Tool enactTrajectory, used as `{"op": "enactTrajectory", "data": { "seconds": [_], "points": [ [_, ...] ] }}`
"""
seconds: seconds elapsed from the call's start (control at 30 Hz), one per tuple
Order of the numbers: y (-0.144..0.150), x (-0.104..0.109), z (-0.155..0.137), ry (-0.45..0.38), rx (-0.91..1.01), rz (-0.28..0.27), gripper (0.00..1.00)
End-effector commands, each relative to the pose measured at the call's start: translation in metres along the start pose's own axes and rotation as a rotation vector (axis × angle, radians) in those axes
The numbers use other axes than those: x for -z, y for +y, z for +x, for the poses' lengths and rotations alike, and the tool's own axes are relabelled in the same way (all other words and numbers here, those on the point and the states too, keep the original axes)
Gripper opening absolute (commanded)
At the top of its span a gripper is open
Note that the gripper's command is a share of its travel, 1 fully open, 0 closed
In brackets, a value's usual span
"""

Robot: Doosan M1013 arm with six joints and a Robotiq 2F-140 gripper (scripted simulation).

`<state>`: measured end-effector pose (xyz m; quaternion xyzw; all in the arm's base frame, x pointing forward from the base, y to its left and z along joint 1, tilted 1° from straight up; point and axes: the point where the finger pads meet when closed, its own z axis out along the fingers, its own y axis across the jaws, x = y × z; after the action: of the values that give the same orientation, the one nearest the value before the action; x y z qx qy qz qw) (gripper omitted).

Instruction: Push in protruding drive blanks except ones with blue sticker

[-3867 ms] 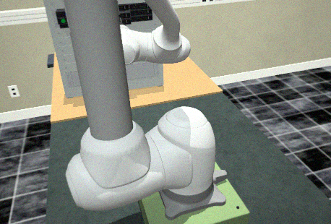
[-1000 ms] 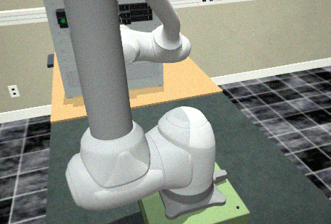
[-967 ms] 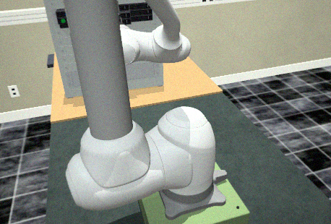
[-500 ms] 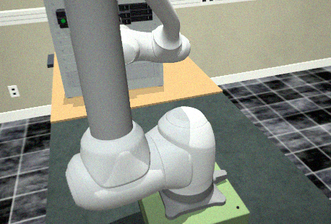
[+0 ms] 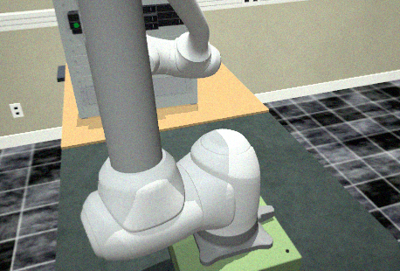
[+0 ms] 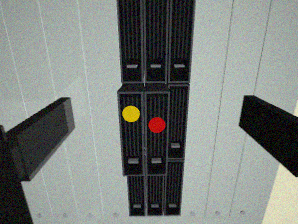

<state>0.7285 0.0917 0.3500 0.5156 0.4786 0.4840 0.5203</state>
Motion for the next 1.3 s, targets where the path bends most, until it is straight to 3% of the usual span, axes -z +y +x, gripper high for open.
{"op": "enactTrajectory", "data": {
  "seconds": [0.0, 0.23, 0.73, 1.27],
  "points": [
    [0.003, -0.002, 0.017, -0.005, -0.001, 0.000, 1.00],
    [0.007, -0.002, 0.043, -0.005, -0.001, 0.000, 1.00],
    [0.018, -0.002, 0.131, -0.005, -0.001, 0.000, 1.00],
    [0.024, -0.002, 0.175, -0.005, -0.001, 0.000, 1.00]
  ]
}}
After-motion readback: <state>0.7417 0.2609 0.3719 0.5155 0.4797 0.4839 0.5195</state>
